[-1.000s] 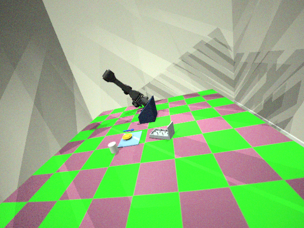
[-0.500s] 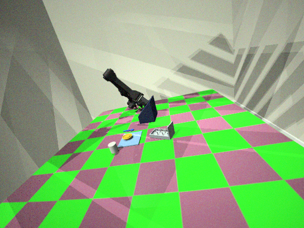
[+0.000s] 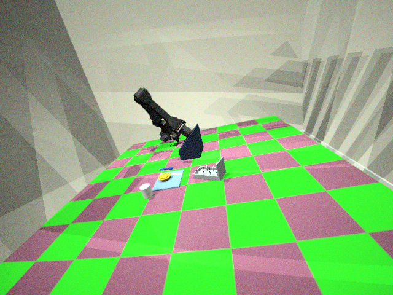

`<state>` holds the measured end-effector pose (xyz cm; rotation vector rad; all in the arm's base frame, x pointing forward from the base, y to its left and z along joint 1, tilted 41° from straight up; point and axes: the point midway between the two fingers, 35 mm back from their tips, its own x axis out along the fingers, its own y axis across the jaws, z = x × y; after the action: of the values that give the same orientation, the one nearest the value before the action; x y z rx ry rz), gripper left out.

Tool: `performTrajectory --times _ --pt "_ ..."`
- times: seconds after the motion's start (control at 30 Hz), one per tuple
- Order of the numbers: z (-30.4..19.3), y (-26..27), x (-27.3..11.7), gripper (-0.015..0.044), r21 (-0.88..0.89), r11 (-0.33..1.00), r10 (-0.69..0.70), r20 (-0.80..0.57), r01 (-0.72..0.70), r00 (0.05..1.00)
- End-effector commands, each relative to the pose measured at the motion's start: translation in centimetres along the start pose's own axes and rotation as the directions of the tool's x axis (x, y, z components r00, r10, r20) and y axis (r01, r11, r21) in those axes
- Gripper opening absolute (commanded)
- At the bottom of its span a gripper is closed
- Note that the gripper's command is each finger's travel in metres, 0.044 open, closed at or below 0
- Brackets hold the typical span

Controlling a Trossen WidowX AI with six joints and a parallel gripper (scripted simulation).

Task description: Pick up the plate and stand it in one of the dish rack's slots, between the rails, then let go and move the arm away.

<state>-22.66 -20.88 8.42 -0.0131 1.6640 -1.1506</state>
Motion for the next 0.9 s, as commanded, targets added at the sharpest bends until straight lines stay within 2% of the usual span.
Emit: performTrajectory --times 0.0,0.37,0.87 --pt "0.9 -1.4 -0.4 0.04 0.033 0.999 -0.037 0.011 0.037 0.999" --pt "4.8 -4.8 -1.6 0.04 0.168 0.98 -0.127 0.09 0.11 0.988" --pt "10.0 -7.9 -3.8 0.04 0.333 0.932 -0.216 0.203 0.14 0.955"
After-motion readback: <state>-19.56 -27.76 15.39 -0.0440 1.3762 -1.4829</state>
